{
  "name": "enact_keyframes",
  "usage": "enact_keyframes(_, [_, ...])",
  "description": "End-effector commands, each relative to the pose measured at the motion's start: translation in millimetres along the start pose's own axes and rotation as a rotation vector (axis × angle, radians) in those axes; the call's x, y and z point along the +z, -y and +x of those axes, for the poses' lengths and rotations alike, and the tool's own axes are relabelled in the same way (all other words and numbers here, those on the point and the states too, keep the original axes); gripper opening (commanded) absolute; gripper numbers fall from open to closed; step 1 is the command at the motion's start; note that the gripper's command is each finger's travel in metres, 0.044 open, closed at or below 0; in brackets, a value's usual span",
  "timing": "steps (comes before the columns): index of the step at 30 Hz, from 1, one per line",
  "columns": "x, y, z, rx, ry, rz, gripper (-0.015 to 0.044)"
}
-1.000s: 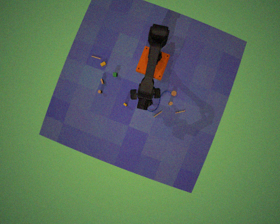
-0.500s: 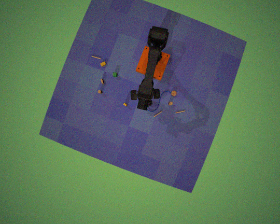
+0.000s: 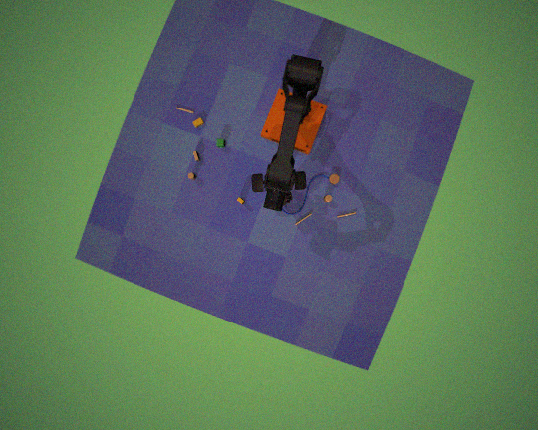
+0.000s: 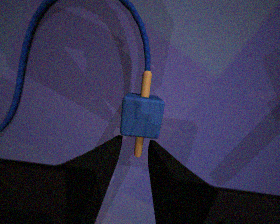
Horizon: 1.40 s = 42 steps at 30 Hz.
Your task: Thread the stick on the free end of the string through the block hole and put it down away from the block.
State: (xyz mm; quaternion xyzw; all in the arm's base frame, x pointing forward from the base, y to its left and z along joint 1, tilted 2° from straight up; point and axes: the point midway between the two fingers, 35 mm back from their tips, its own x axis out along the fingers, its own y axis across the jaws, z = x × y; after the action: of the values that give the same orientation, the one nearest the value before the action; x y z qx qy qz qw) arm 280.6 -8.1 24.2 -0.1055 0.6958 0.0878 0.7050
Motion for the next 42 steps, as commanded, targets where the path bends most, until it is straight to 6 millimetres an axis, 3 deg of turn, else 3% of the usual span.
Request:
enact_keyframes(1, [-2.1, -0.4, 6.8, 0.001, -0.004, -0.005, 0.0122])
enact_keyframes(6, [-2.5, -0.5, 9.1, 0.001, -0.004, -0.005, 0.0122])
enact_keyframes(10, [-1.8, -0.5, 7.5, 0.001, -0.003, 0.0, 0.0017])
enact_keyframes(13, [-1.8, -0.5, 7.5, 0.001, -0.003, 0.0, 0.0])
enact_keyframes(25, [-3.0, 0.9, 6.7, 0.0, 0.013, -0.029, 0.0])
enact_keyframes(42, [-26.1, 1.1, 6.8, -0.004, 0.01, -0.029, 0.0])
